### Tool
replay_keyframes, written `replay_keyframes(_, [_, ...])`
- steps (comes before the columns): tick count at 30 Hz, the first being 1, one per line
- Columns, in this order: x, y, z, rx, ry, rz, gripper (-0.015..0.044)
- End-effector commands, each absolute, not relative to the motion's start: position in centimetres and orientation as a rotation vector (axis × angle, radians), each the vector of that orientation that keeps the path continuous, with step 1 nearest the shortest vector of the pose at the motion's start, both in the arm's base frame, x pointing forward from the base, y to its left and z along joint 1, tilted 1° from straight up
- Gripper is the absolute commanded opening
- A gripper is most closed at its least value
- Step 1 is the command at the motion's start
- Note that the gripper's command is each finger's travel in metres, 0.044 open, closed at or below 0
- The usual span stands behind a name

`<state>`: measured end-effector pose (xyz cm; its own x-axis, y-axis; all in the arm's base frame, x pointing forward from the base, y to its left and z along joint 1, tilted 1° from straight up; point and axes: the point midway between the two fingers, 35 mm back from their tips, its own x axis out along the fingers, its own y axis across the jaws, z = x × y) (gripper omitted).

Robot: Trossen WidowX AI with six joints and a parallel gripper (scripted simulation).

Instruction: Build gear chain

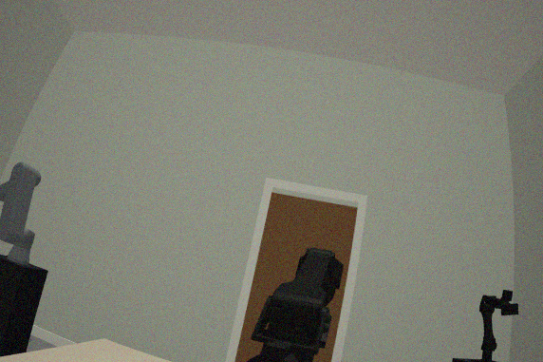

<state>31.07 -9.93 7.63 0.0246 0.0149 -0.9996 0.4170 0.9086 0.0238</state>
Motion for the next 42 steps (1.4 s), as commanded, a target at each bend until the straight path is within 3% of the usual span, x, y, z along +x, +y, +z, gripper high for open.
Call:
replay_keyframes(1, [31.0,-9.9,7.5,0.429,1.511,-0.395,0.0])
replay_keyframes(9, [31.0,-10.0,7.3,0.596,1.475,-0.559,0.0])
replay_keyframes(15, [31.0,-10.0,7.5,0.538,1.489,-0.502,0.014])
replay_keyframes(29, [30.9,-10.0,12.3,0.407,1.515,-0.374,0.014])
replay_keyframes(32, [32.3,-8.4,11.8,0.277,1.528,-0.245,0.0219])
replay_keyframes(40, [37.4,2.1,12.0,-0.54,1.461,0.561,0.0429])
replay_keyframes(42, [37.9,3.9,12.0,-0.665,1.423,0.684,0.044])
